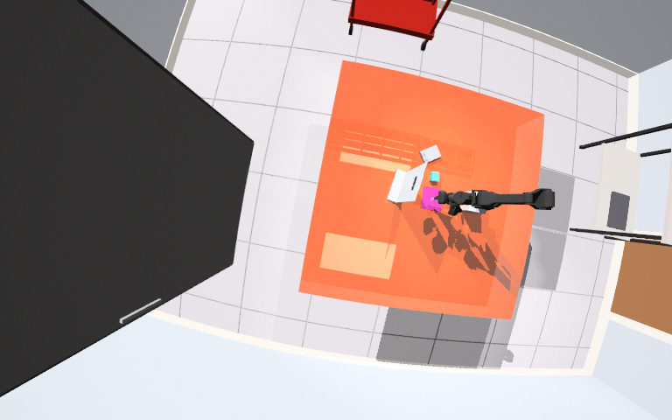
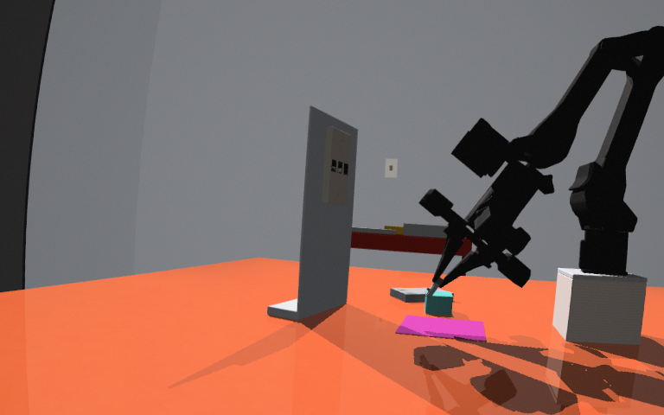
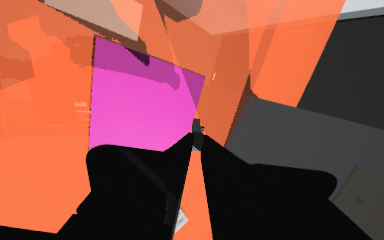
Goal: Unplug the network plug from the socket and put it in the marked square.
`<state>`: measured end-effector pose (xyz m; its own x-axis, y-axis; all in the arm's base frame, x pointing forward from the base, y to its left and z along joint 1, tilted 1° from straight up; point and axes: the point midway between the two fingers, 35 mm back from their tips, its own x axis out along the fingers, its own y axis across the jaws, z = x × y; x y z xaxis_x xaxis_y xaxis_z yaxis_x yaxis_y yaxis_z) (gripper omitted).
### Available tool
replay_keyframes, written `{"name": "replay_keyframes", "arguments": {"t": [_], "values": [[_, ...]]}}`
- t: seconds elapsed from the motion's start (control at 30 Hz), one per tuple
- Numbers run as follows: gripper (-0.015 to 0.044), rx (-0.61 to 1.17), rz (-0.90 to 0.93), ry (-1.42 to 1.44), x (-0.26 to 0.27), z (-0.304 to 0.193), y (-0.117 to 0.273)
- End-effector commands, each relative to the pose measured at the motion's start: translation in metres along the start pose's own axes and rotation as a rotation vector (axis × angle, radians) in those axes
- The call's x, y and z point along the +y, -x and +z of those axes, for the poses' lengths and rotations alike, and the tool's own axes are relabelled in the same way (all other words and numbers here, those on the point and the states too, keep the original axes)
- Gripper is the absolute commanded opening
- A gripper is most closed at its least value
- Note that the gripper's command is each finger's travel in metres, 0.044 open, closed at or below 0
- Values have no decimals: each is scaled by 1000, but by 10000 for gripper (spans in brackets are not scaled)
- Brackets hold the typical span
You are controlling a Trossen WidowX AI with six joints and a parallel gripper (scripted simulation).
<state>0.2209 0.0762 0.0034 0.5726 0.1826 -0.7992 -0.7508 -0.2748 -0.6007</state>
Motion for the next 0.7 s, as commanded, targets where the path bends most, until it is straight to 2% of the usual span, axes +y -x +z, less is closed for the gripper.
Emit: {"name": "replay_keyframes", "arguments": {"t": [0.0, 0.67], "values": [[0, -5, 18, -5, 8, 1, -4], [0, -5, 18, -5, 17, 1, -15]]}}
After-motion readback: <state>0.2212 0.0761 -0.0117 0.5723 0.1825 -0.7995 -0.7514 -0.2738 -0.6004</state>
